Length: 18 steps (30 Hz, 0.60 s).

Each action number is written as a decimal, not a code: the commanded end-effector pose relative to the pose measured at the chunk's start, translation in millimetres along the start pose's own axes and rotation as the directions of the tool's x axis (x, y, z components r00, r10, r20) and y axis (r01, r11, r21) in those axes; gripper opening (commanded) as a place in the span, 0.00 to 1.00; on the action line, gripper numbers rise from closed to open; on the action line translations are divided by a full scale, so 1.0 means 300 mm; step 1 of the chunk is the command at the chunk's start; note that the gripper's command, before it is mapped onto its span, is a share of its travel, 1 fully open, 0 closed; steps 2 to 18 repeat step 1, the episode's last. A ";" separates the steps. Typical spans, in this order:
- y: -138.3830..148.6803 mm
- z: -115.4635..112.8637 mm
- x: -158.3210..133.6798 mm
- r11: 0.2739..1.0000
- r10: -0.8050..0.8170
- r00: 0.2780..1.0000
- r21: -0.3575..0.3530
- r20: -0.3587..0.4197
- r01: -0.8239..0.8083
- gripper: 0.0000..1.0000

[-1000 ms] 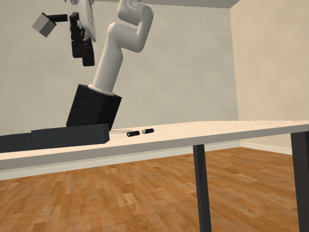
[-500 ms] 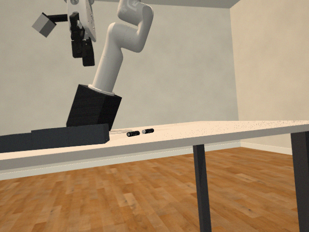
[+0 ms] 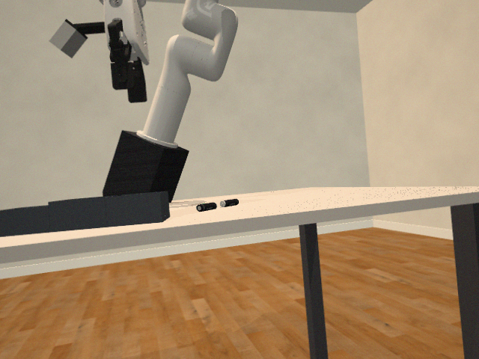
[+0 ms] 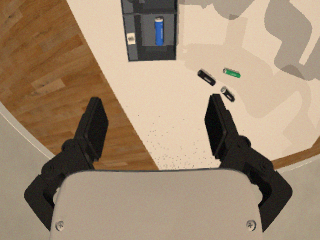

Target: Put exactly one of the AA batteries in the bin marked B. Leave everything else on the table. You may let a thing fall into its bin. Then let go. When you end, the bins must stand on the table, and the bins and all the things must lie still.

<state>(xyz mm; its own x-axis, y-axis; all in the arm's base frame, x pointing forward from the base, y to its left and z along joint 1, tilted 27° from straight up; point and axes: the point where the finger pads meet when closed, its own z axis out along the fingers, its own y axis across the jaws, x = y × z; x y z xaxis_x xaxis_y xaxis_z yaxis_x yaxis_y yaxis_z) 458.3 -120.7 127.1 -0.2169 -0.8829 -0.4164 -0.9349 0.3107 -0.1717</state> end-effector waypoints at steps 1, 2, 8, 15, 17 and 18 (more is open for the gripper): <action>-0.005 -0.005 0.000 1.000 -0.001 1.000 0.004 -0.001 0.001 1.00; -0.005 -0.005 0.000 1.000 -0.001 1.000 0.004 -0.001 0.001 1.00; -0.005 -0.005 0.000 1.000 -0.001 1.000 0.004 -0.001 0.001 1.00; -0.005 -0.005 0.000 1.000 -0.001 1.000 0.004 -0.001 0.001 1.00; -0.005 -0.005 0.000 1.000 -0.001 1.000 0.004 -0.001 0.001 1.00; -0.005 -0.005 0.000 1.000 -0.001 1.000 0.004 -0.001 0.001 1.00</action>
